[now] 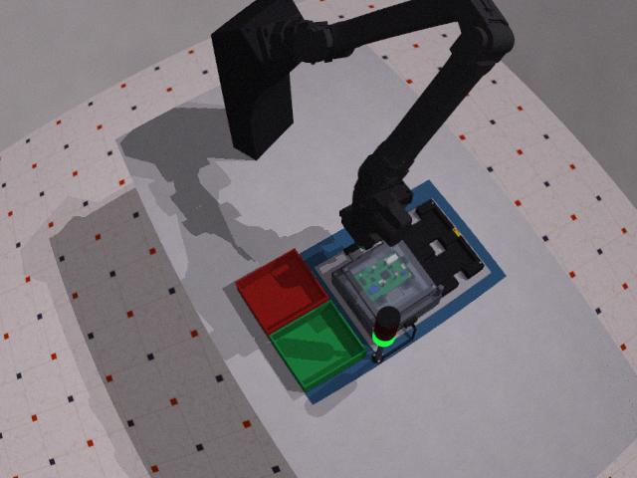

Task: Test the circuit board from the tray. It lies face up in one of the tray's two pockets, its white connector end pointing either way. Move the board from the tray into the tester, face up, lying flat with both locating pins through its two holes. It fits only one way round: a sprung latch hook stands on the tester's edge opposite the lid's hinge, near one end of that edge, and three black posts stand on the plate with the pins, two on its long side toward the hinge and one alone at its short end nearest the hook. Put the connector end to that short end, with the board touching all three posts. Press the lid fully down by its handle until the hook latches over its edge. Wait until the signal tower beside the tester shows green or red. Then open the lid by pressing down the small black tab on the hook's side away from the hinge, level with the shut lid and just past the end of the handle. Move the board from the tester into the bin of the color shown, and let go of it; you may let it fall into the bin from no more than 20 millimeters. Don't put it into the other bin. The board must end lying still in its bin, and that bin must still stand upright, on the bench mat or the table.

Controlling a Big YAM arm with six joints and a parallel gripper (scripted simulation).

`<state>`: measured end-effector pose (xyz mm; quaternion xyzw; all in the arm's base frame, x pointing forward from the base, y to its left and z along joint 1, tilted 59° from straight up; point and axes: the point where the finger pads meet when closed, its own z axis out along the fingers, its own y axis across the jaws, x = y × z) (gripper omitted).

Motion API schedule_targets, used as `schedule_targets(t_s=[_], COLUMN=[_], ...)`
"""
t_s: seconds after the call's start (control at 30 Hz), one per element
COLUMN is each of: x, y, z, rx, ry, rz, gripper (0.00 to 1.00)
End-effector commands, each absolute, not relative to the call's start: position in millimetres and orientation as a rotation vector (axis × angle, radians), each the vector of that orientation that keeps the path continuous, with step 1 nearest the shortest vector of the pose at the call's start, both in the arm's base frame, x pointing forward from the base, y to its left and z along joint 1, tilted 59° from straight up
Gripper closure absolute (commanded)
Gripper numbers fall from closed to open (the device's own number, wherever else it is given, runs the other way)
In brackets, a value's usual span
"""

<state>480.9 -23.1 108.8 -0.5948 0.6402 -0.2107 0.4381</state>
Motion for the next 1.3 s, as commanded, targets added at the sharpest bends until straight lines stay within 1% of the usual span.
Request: schedule_targets(t_s=[0.0, 0.7, 1.27], x=[485.6, 484.3, 470.8], y=[-16.3, -16.1, -29.0], z=[122.9, 125.1, 118.5], rx=[-1.47, -1.47, -1.473], ry=[1.557, 1.555, 1.589], rz=[-0.537, -0.539, -0.536], gripper=[1.0, 1.0, 1.0])
